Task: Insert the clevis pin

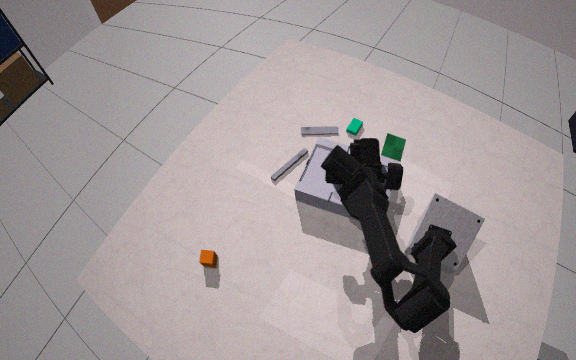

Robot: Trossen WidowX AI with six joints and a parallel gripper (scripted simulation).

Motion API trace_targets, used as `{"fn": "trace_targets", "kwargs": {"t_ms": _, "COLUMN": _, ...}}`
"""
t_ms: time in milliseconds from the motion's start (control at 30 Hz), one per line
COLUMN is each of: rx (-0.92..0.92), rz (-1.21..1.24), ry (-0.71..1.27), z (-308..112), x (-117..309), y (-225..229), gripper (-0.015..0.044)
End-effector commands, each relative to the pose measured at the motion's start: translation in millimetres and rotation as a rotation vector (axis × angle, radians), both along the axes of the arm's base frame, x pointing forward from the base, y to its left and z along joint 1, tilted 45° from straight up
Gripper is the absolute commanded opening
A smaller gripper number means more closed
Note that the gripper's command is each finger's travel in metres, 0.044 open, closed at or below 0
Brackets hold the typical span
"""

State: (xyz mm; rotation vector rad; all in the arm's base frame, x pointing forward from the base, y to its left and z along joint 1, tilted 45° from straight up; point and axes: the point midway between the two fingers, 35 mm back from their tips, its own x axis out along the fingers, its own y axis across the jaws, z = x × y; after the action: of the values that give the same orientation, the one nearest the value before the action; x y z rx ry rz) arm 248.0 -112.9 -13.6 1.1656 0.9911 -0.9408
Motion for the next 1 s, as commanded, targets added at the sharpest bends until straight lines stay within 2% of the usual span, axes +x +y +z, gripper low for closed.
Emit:
{"fn": "trace_targets", "kwargs": {"t_ms": 0, "rx": -0.087, "rz": -0.029, "ry": -0.02, "z": 0.5, "x": -1.0, "y": 3.1, "gripper": 0.0}}
{"fn": "trace_targets", "kwargs": {"t_ms": 300, "rx": -0.252, "rz": -0.078, "ry": -0.048, "z": -1.1, "x": -1.6, "y": 9.5, "gripper": 0.0}}
{"fn": "trace_targets", "kwargs": {"t_ms": 967, "rx": -0.254, "rz": -0.079, "ry": -0.048, "z": -6.3, "x": 0.1, "y": 18.9, "gripper": 0.0}}
